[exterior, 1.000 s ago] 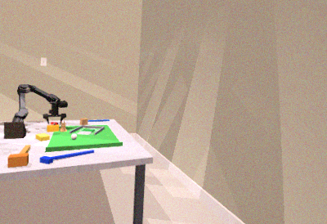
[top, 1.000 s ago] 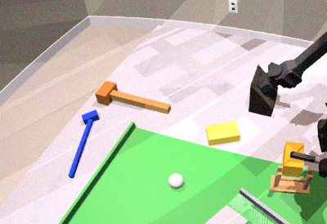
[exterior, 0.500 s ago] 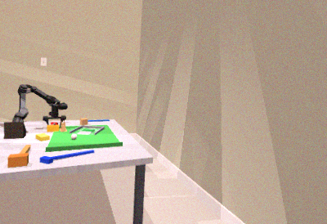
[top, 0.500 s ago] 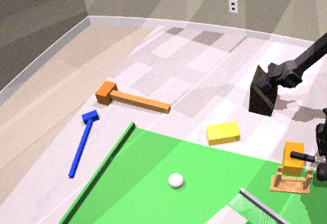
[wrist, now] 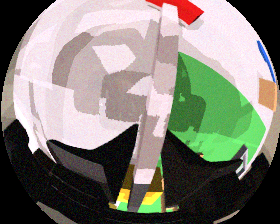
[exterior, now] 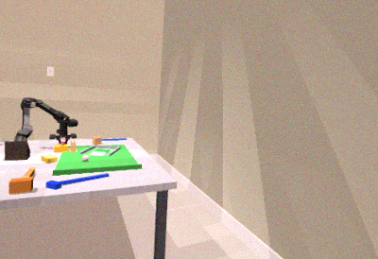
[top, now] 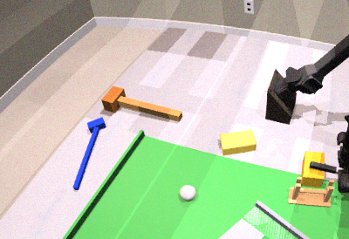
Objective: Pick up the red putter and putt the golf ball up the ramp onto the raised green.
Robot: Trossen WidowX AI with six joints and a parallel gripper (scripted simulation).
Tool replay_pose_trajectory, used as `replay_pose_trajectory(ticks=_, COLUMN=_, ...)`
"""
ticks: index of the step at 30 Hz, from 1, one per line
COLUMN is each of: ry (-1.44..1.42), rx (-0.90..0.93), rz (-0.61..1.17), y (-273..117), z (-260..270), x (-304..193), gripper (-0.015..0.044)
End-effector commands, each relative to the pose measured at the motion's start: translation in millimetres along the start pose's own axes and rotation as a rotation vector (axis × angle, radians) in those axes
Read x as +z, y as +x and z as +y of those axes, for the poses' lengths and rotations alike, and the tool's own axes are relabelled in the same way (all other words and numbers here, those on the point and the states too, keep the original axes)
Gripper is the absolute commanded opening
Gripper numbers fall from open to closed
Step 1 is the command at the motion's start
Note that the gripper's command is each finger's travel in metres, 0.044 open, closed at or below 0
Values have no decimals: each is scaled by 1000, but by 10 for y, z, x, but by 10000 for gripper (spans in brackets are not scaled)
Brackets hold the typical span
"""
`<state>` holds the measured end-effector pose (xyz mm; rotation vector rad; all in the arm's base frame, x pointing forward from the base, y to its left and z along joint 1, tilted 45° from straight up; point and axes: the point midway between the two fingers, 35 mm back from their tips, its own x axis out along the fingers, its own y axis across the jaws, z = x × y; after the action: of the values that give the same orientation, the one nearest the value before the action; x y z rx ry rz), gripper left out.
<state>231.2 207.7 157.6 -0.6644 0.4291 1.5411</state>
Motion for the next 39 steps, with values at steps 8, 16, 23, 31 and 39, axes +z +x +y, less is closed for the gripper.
replay_pose_trajectory(ticks=8, ry=-1, rx=0, rz=0, y=-10, z=-2, x=1, gripper=0)
replay_pose_trajectory(ticks=16, ry=-2, rx=4, rz=12, y=-340, z=-47, x=1, gripper=0)
replay_pose_trajectory(ticks=23, ry=0, rx=5, rz=13, y=-735, z=-39, x=37, gripper=0)
replay_pose_trajectory(ticks=31, ry=22, rx=9, rz=16, y=-918, z=-4, x=29, gripper=0)
replay_pose_trajectory(ticks=39, ry=416, rx=3, rz=-11, y=-1004, z=-243, x=-269, gripper=0)
